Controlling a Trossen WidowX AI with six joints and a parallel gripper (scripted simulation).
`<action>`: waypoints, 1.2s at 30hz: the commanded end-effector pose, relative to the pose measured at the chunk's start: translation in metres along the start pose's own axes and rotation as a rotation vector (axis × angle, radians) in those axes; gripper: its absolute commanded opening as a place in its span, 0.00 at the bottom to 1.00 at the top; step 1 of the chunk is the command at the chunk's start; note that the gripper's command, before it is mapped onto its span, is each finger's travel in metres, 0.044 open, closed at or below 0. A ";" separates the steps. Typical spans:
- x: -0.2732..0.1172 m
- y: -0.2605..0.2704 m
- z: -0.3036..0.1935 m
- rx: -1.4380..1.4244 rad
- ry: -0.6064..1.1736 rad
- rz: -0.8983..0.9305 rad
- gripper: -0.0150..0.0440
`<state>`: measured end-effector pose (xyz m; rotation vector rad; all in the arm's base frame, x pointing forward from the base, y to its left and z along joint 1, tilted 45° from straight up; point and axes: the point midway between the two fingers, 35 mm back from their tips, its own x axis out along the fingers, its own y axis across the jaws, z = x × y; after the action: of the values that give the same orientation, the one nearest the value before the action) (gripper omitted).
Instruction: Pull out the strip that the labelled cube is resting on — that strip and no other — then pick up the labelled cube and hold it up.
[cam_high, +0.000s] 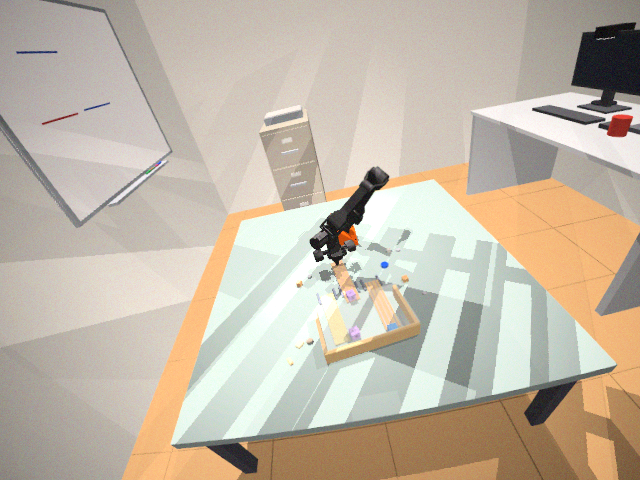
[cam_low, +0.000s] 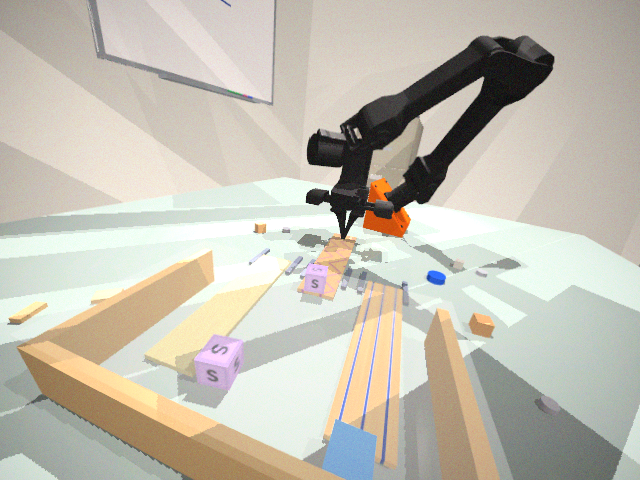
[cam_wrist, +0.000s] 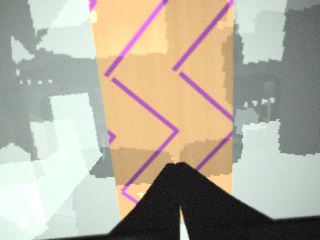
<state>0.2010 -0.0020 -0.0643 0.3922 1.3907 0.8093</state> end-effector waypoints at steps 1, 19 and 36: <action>0.005 0.004 -0.009 0.010 0.031 0.010 0.25; -0.040 -0.002 0.013 -0.068 0.031 0.008 0.34; -0.049 -0.007 0.081 -0.148 0.028 0.010 1.00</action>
<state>0.2714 -0.0269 -0.0227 0.2675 1.3439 0.9178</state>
